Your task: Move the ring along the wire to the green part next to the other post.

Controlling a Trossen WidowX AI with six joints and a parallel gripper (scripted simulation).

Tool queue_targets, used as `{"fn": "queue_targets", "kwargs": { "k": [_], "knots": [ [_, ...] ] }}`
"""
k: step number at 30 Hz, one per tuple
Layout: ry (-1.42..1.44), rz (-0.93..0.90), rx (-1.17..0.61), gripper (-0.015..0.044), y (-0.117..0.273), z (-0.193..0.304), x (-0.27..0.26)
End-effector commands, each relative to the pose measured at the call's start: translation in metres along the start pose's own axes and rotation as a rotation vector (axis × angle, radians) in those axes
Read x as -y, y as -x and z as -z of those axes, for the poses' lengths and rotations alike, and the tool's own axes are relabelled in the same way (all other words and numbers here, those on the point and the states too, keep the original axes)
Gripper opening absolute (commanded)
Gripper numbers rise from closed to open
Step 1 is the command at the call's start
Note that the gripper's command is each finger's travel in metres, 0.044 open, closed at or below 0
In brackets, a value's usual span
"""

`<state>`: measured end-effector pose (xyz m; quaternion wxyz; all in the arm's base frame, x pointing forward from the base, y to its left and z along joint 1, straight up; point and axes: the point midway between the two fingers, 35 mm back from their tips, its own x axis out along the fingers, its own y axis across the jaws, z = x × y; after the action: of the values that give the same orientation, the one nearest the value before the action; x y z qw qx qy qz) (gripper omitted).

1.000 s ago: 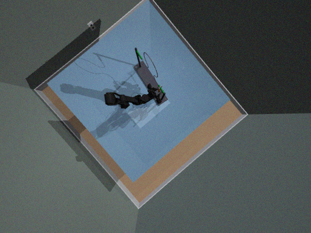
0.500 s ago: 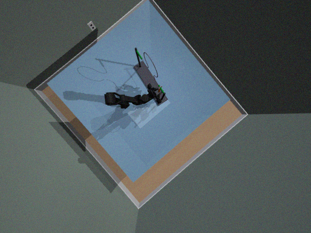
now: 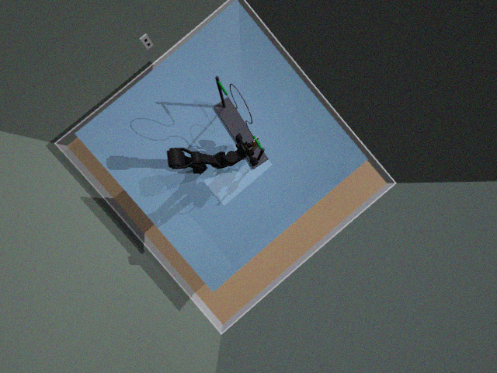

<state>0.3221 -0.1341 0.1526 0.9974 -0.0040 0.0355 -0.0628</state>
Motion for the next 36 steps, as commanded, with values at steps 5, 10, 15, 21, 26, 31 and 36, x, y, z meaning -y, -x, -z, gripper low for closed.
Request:
{"fn": "queue_targets", "kwargs": {
  "k": [5,10,15,21,26,31,36],
  "knots": [
    [0.001,0.000,0.000,-0.0150,0.0000,0.0000,0.0000],
    [0.000,0.000,0.000,-0.0150,0.0001,-0.0021,0.0006],
    [-0.003,0.001,0.000,-0.0150,0.0006,-0.0091,0.0028],
    [-0.003,0.001,0.000,-0.0150,0.0007,-0.0095,0.0029],
    [-0.003,0.001,0.000,-0.0150,0.0007,-0.0095,0.0029],
    [-0.003,0.001,0.000,-0.0150,0.0007,-0.0095,0.0029],
    [-0.003,0.001,0.000,-0.0150,0.0007,-0.0095,0.0029]
  ]
}}
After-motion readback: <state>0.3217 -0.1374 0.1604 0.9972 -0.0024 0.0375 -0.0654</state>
